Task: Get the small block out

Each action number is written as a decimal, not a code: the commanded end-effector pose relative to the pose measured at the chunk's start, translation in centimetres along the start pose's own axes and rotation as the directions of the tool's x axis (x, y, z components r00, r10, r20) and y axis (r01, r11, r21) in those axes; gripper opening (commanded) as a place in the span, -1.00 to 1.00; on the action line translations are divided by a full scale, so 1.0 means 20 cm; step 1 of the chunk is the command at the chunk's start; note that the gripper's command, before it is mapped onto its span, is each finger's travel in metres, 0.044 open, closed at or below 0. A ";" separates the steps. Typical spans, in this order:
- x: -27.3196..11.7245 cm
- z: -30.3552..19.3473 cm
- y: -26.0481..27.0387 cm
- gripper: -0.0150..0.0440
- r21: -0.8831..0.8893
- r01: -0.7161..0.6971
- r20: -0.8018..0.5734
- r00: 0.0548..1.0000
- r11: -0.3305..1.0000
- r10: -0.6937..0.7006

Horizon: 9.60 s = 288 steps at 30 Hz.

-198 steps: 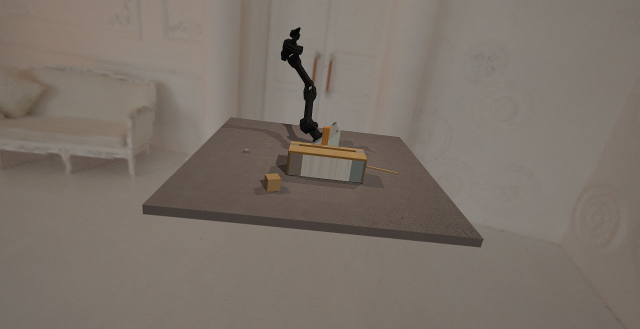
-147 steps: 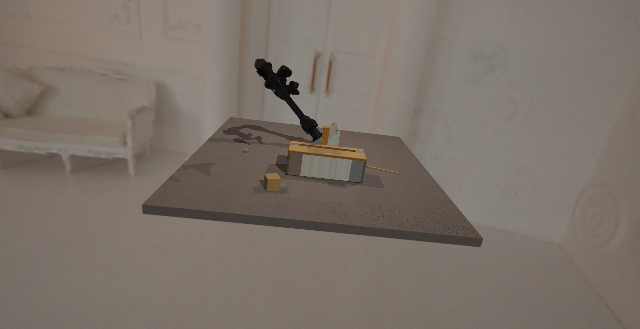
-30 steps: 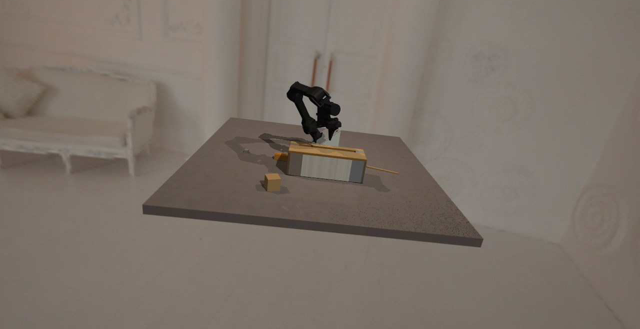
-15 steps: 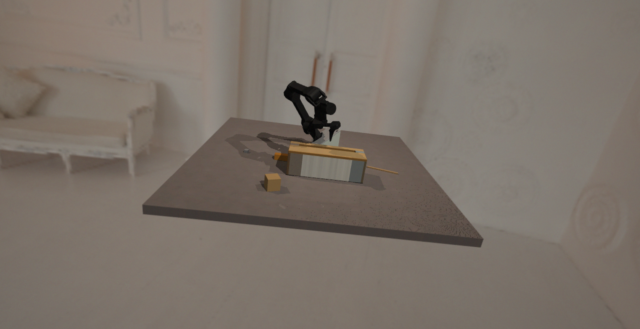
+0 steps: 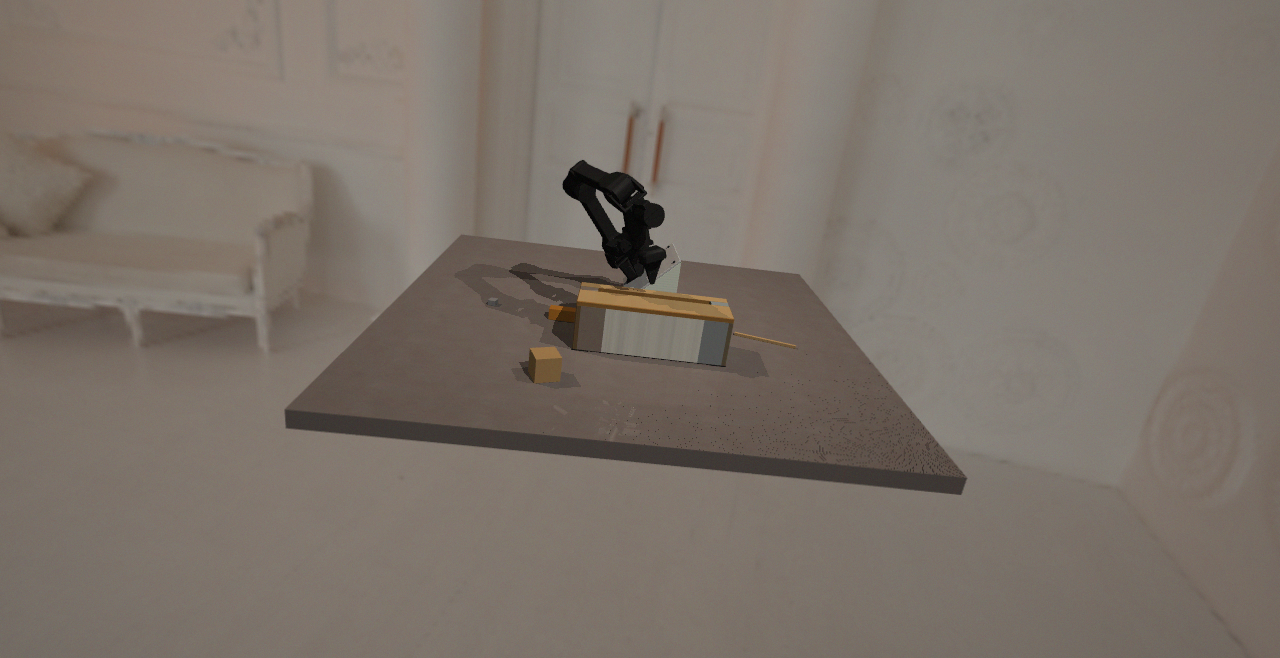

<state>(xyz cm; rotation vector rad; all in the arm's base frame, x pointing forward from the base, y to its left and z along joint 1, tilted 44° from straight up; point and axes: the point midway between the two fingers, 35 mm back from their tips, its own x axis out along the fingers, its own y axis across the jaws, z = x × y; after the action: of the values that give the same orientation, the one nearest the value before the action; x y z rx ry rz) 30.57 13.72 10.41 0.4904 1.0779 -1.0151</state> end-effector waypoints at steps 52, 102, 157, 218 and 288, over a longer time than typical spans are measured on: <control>0.28 0.07 -0.06 0.86 0.389 -0.009 -0.045 0.999 0.921 0.028; 0.46 -0.32 0.10 0.86 0.394 -0.005 -0.052 0.998 0.919 0.028; 0.24 -0.74 0.18 0.47 -0.533 -0.043 0.004 0.999 0.845 0.054; 0.24 -0.95 0.12 0.47 0.883 -0.270 0.390 0.877 -0.383 0.281; 0.96 -0.75 0.04 0.47 0.884 -0.277 0.394 0.874 -0.376 0.282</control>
<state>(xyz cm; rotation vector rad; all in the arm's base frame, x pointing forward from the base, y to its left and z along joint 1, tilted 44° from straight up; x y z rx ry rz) 26.05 17.64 -13.06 2.1146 -0.3796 -1.2092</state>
